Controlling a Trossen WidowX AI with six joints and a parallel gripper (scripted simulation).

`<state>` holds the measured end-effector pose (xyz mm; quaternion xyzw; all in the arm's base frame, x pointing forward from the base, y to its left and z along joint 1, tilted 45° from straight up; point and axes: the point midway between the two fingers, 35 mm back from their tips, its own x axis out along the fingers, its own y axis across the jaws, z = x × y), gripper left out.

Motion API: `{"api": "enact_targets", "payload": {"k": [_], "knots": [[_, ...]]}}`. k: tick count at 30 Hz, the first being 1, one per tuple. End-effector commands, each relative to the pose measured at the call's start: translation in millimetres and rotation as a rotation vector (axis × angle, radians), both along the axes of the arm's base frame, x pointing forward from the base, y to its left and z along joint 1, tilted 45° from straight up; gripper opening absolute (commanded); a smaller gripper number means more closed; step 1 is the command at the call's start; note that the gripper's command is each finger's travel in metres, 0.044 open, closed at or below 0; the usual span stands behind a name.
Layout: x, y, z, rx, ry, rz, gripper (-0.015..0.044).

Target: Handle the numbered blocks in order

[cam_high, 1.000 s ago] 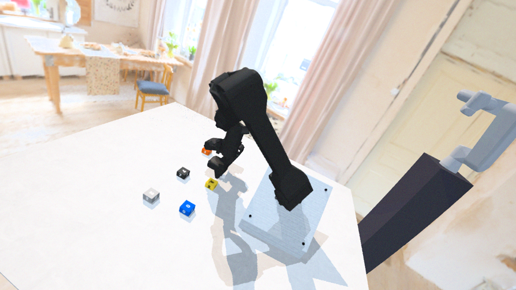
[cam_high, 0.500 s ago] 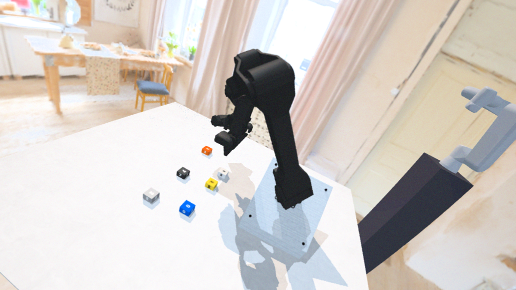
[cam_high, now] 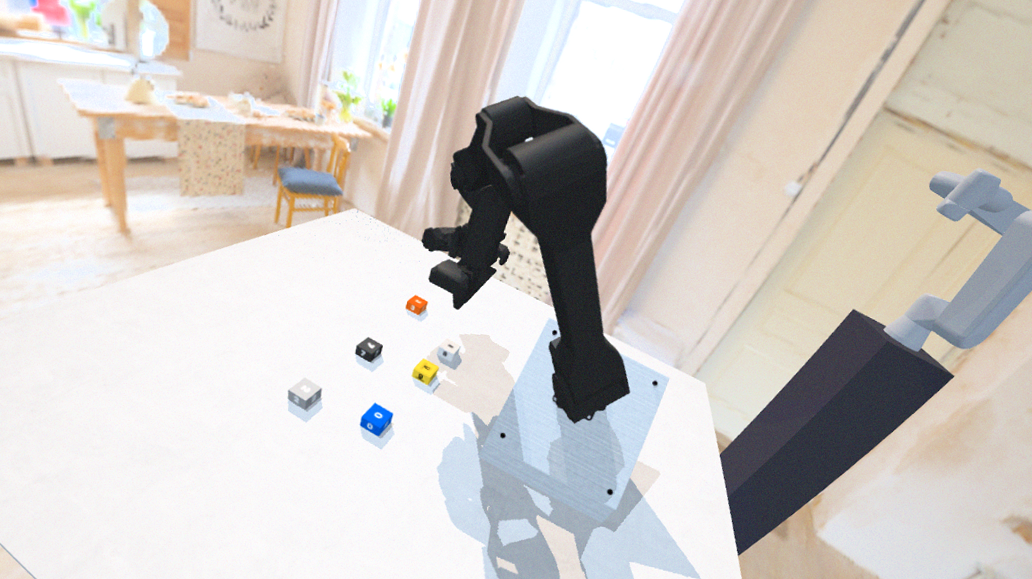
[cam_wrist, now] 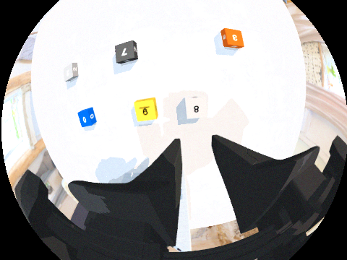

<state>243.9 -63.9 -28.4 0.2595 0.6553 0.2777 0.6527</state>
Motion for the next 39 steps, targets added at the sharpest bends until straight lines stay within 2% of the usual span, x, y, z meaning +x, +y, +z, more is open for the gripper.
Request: {"api": "enact_targets", "payload": {"k": [1,6,8,12,17,39], "knots": [[-1,27,30,-0.002,-0.014,0.004,0.012],[-5,39,41,0.001,-0.013,0.004,0.012],[-3,47,33,-0.001,-0.013,0.004,0.0172],[-4,90,-10,0.002,-0.014,0.004,0.0278],[-6,98,-16,0.005,-0.014,0.004,0.04],[-6,121,-39,0.007,-0.014,0.004,0.04]]}}
